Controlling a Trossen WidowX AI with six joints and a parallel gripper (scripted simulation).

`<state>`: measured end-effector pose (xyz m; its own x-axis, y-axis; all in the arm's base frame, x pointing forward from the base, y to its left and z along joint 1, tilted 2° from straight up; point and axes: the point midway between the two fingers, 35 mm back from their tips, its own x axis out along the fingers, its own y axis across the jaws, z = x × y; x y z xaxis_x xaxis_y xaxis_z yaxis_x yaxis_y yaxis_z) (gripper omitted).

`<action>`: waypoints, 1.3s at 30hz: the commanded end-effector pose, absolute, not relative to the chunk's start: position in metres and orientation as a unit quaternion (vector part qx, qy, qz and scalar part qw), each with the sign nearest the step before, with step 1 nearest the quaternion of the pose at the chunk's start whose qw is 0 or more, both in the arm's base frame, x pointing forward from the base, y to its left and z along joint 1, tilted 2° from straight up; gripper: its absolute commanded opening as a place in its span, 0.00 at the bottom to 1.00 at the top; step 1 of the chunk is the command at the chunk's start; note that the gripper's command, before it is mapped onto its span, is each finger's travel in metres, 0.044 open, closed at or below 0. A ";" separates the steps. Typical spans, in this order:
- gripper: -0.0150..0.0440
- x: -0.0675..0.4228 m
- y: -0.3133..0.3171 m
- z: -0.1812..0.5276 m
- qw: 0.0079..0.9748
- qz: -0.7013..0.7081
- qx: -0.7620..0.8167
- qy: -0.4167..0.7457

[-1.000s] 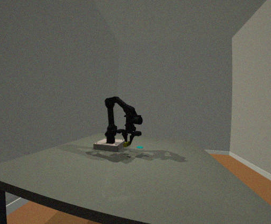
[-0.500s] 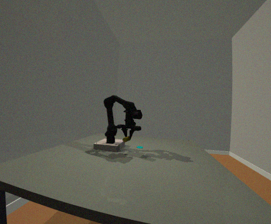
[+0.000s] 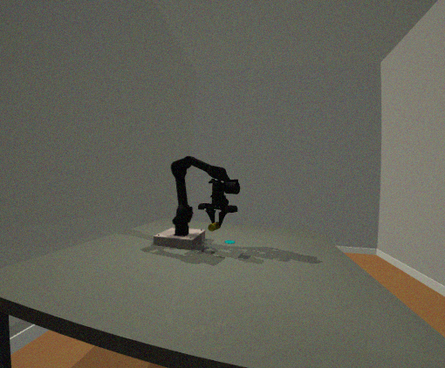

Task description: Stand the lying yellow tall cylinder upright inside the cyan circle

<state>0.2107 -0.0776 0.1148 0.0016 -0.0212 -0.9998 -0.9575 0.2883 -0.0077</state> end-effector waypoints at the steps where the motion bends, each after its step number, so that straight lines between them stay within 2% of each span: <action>1: 0.43 0.217 -0.070 0.116 0.565 0.412 -0.426 0.573; 39: 0.43 0.258 0.033 0.124 0.586 0.394 -0.407 0.580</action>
<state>0.2566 0.0241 0.1235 0.0188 -0.0167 -0.9997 -0.9367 0.3493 -0.0235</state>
